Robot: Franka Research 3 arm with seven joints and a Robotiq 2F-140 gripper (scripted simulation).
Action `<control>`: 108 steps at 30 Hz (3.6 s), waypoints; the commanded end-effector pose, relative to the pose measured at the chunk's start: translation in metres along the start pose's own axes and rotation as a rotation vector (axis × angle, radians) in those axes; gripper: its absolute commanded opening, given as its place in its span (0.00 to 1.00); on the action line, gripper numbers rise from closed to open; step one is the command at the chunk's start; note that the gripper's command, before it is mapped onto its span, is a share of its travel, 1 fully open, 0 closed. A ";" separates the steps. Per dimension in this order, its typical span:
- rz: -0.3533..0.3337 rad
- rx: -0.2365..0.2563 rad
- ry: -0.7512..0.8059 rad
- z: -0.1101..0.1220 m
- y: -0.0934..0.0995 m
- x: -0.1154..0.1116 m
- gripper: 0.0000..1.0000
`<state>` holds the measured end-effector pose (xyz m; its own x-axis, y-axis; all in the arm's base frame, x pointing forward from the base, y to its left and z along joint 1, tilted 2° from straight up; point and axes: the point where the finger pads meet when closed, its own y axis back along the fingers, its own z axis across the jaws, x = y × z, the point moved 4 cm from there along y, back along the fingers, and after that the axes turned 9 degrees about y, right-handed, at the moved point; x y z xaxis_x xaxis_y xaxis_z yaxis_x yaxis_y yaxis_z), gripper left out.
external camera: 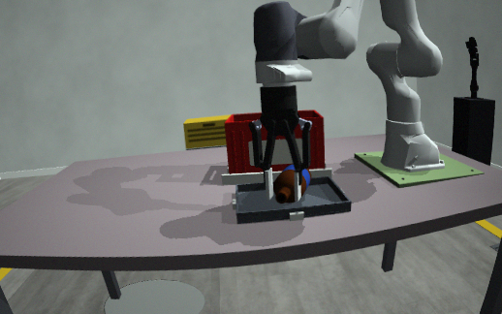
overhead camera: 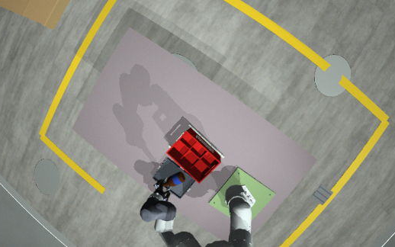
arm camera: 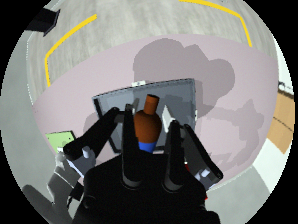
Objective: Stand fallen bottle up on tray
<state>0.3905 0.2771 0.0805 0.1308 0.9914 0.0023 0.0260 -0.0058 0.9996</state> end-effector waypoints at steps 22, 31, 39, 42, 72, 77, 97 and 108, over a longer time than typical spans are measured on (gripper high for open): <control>0.001 0.002 0.004 -0.001 -0.001 0.000 0.00; 0.001 0.002 0.004 -0.001 -0.001 0.000 0.00; 0.001 0.002 0.004 -0.001 -0.001 0.000 0.00; 0.001 0.002 0.004 -0.001 -0.001 0.000 0.00; 0.001 0.002 0.004 -0.001 -0.001 0.000 0.00; 0.001 0.002 0.004 -0.001 -0.001 0.000 0.00; 0.001 0.002 0.004 -0.001 -0.001 0.000 0.00; 0.001 0.002 0.004 -0.001 0.002 0.000 0.00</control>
<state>0.3902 0.2776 0.0811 0.1302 0.9915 0.0034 0.0262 -0.0068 0.9996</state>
